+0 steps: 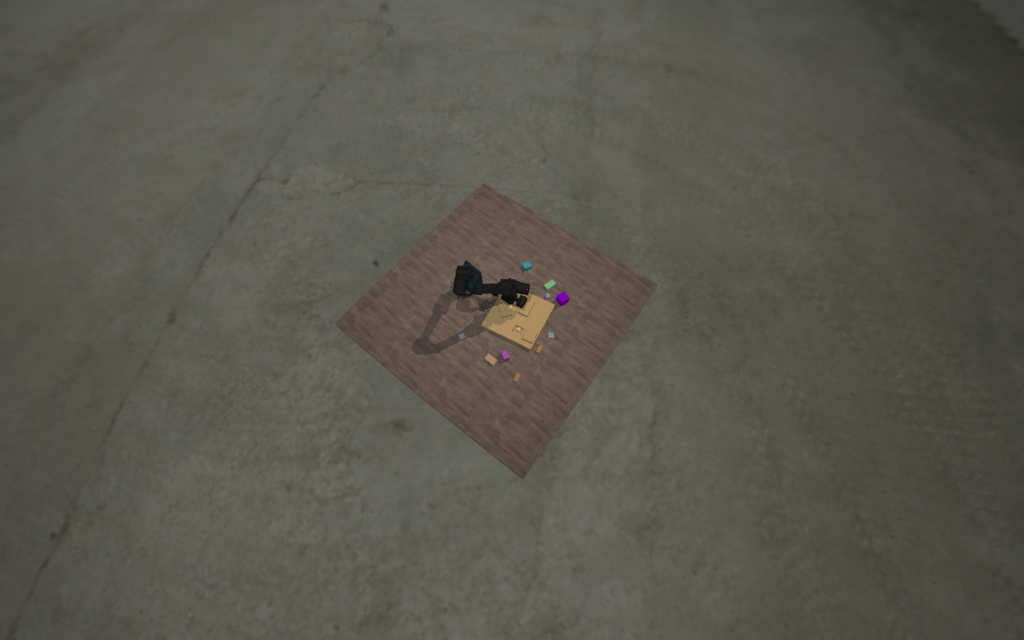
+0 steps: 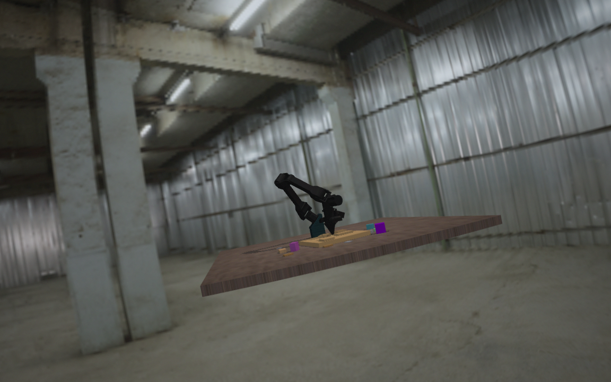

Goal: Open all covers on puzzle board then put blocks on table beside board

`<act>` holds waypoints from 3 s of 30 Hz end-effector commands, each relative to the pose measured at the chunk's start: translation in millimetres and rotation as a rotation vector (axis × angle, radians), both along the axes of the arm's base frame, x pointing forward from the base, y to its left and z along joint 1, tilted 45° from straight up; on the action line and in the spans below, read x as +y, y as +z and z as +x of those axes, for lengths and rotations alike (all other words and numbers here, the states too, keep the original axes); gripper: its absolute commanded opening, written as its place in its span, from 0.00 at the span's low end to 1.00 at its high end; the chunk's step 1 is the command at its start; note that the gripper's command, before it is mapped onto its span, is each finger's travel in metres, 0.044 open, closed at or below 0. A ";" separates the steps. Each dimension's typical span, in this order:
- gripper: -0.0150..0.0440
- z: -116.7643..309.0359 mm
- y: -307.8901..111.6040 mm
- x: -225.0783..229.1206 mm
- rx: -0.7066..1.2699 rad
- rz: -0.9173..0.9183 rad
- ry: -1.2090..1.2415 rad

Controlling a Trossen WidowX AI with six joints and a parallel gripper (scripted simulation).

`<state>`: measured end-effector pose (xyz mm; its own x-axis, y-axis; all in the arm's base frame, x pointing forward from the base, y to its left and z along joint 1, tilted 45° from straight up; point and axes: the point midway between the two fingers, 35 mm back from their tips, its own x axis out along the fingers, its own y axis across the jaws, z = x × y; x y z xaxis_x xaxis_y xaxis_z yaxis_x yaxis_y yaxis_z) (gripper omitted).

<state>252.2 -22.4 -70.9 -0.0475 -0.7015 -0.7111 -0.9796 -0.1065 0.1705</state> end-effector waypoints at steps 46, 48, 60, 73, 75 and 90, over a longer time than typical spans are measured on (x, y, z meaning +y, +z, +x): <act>0.25 -35.0 31.1 -28.5 -0.005 0.003 -0.003; 0.25 -36.1 32.8 -30.2 -0.005 0.003 -0.003; 0.25 -37.3 41.6 -27.8 -0.005 0.005 -0.003; 0.25 -35.8 53.1 -16.3 -0.005 0.007 -0.002; 0.25 -35.7 55.0 -14.5 -0.005 0.007 -0.002; 0.25 -35.9 69.5 -1.5 -0.005 0.007 -0.003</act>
<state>214.3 -28.3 -6.1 -0.0543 -0.7011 -0.7110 -0.9785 -0.1044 0.1777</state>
